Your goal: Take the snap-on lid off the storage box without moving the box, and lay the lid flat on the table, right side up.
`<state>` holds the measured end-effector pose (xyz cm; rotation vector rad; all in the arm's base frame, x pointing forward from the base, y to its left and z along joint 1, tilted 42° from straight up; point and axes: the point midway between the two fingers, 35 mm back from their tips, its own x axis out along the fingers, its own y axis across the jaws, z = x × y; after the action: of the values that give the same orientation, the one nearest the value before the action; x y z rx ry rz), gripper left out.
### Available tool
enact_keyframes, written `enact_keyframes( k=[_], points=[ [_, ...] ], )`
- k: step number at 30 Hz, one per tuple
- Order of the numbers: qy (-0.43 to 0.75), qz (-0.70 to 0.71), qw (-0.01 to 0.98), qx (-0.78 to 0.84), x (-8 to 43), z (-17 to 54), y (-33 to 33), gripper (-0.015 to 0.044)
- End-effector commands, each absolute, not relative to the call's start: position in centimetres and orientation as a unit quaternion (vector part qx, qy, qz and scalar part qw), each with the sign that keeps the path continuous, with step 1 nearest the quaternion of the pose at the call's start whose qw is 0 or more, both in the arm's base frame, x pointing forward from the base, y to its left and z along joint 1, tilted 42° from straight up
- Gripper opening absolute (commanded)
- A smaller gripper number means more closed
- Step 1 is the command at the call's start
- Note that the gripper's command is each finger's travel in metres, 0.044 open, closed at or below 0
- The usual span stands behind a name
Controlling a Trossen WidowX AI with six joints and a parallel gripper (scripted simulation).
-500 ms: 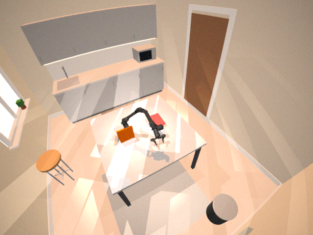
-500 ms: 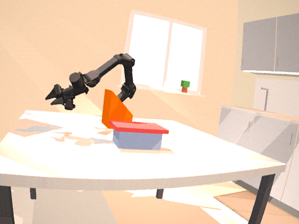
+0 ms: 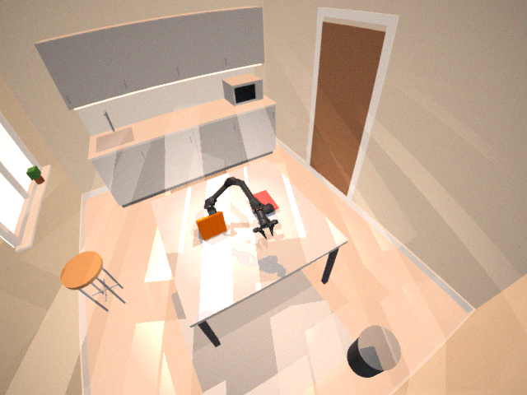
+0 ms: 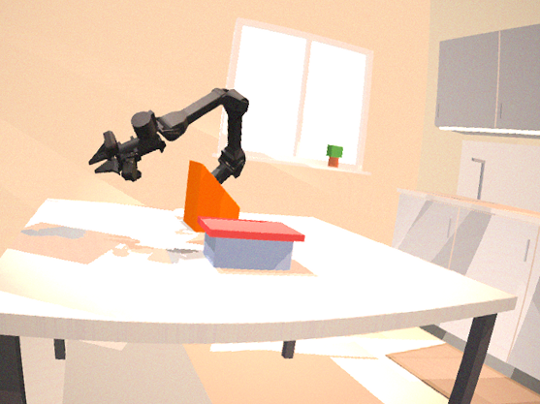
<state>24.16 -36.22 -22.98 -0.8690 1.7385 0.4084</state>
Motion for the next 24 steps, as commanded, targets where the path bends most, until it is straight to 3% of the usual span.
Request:
enact_keyframes(
  k=[1,5,12,24],
  points=[
    [0.714,0.077,0.631,-0.294,26.1,-19.9,-34.4,0.0235],
    [0.667,-0.039,0.725,-0.168,28.1,-16.4,-31.9,0.0235],
    [0.570,-0.157,0.806,0.036,30.3,-12.0,-28.0,0.0235],
    [0.429,-0.230,0.807,0.335,31.6,-6.4,-21.9,0.0235]
  ],
)
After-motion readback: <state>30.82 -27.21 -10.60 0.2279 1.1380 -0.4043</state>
